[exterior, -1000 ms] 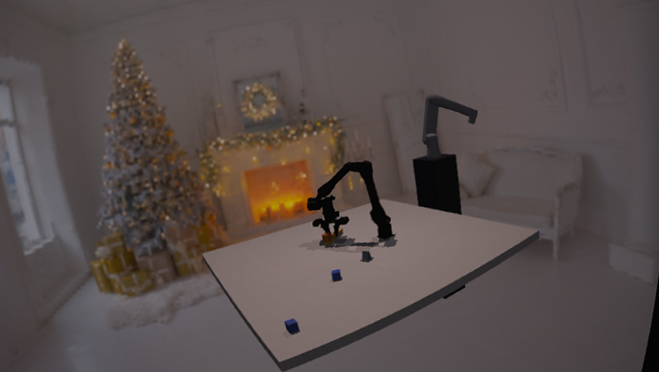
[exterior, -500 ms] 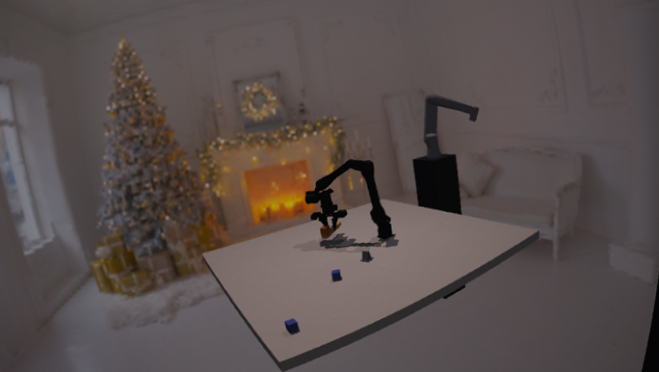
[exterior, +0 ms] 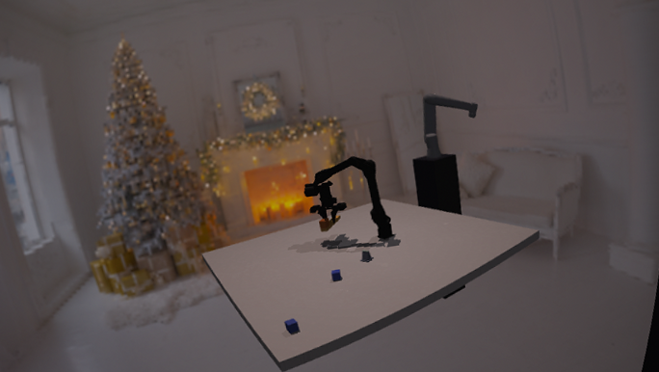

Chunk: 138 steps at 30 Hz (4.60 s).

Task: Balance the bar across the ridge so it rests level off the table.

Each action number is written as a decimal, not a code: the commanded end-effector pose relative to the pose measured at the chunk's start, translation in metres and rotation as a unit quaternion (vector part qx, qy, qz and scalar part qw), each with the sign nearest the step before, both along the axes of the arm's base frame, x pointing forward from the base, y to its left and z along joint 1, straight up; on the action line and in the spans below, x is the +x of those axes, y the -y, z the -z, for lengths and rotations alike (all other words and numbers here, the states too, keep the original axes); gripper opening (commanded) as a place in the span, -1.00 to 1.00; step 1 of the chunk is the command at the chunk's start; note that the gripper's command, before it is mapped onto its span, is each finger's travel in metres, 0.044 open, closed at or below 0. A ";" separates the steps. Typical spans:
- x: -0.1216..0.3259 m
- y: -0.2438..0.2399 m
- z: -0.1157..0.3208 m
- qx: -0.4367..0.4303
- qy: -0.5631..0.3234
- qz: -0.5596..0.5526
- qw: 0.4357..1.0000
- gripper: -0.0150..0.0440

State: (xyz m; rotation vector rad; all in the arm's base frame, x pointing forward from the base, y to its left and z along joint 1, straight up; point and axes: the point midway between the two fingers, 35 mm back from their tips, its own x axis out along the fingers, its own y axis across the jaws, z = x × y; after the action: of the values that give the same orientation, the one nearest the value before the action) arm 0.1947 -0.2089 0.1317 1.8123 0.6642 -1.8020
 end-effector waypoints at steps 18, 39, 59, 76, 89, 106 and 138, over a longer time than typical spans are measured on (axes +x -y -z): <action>0.039 -0.047 -0.011 -0.009 0.005 -0.212 0.977 -0.49; 0.074 -0.123 -0.011 -0.010 0.005 -0.496 0.868 -0.49; 0.090 -0.199 -0.012 -0.011 0.005 -0.725 0.689 -0.49; 0.093 -0.264 -0.013 -0.013 0.006 -0.865 0.501 -0.49; 0.089 -0.312 -0.013 -0.013 0.006 -0.935 0.354 -0.49; 0.076 -0.375 -0.014 -0.014 0.007 -0.983 0.181 -0.49; 0.068 -0.401 0.020 -0.014 0.008 -0.991 0.130 -0.49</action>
State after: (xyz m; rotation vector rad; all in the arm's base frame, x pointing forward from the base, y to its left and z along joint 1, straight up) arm 0.2642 0.1926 0.1170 -0.3383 1.5090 0.3585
